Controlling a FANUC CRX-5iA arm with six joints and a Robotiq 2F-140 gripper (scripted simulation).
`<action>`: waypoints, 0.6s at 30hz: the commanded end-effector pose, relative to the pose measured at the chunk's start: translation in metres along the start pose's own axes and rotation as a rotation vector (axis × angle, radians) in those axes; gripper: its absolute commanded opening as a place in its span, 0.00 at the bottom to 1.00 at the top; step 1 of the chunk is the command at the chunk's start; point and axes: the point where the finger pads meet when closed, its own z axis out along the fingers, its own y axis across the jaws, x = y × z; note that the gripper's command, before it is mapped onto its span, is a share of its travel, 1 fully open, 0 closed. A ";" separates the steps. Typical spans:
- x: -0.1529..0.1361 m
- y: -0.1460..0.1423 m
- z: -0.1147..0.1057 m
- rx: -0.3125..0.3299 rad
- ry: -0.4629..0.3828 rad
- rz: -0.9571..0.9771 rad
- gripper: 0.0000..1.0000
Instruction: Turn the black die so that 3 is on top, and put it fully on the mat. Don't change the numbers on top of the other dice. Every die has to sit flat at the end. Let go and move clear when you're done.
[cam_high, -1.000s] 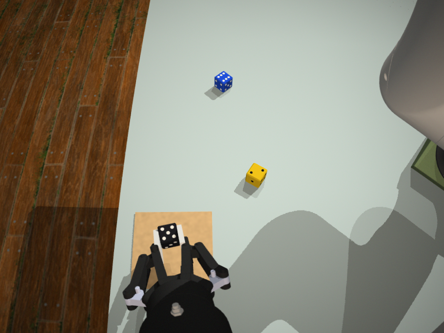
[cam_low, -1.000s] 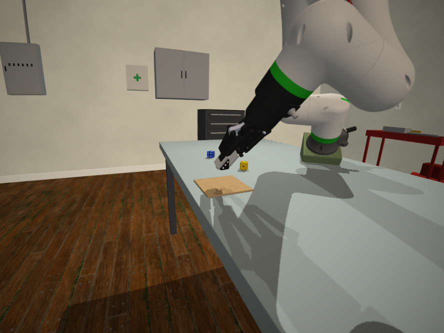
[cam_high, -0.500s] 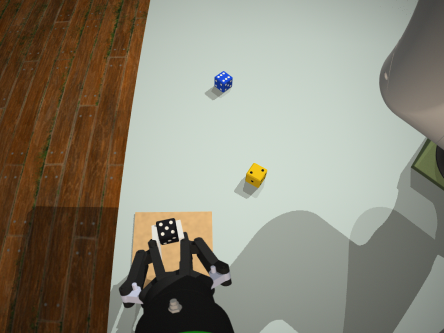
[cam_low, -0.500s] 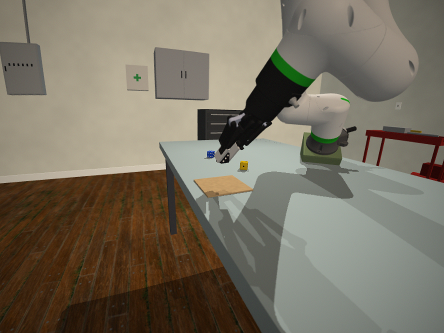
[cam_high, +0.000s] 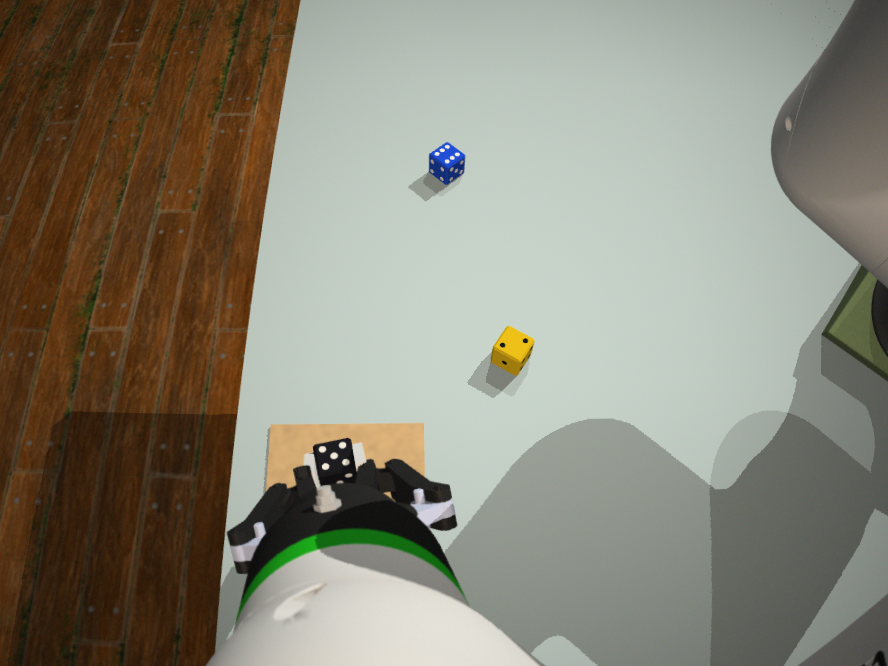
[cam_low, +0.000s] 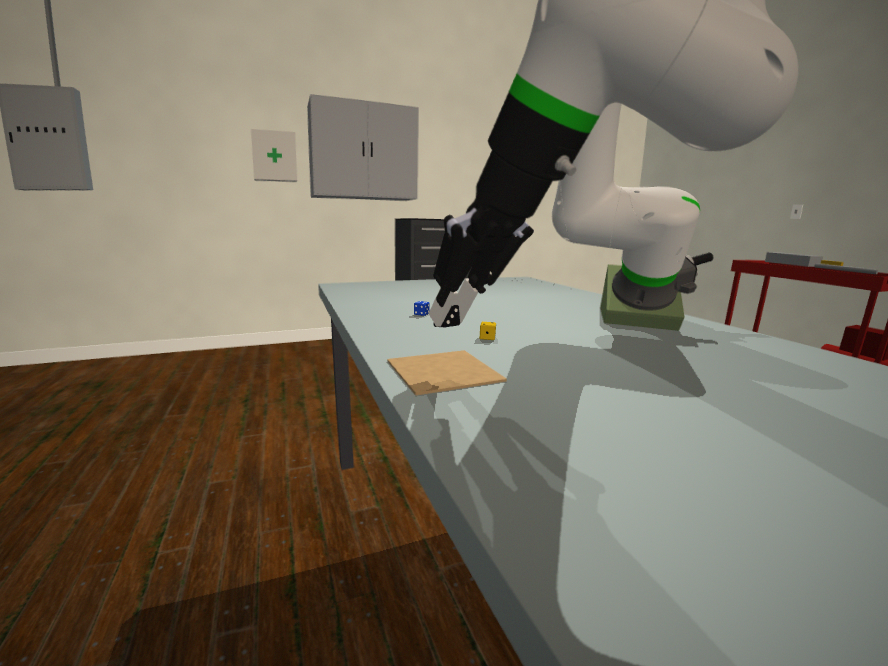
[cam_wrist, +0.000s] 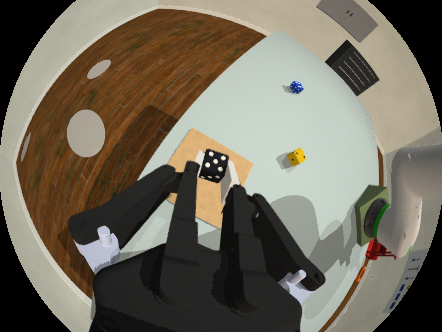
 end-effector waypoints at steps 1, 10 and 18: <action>0.001 0.000 0.000 -0.003 -0.068 -0.004 0.24; 0.008 0.004 0.004 -0.024 -0.157 -0.004 0.24; 0.008 0.000 0.000 -0.004 -0.329 -0.004 0.24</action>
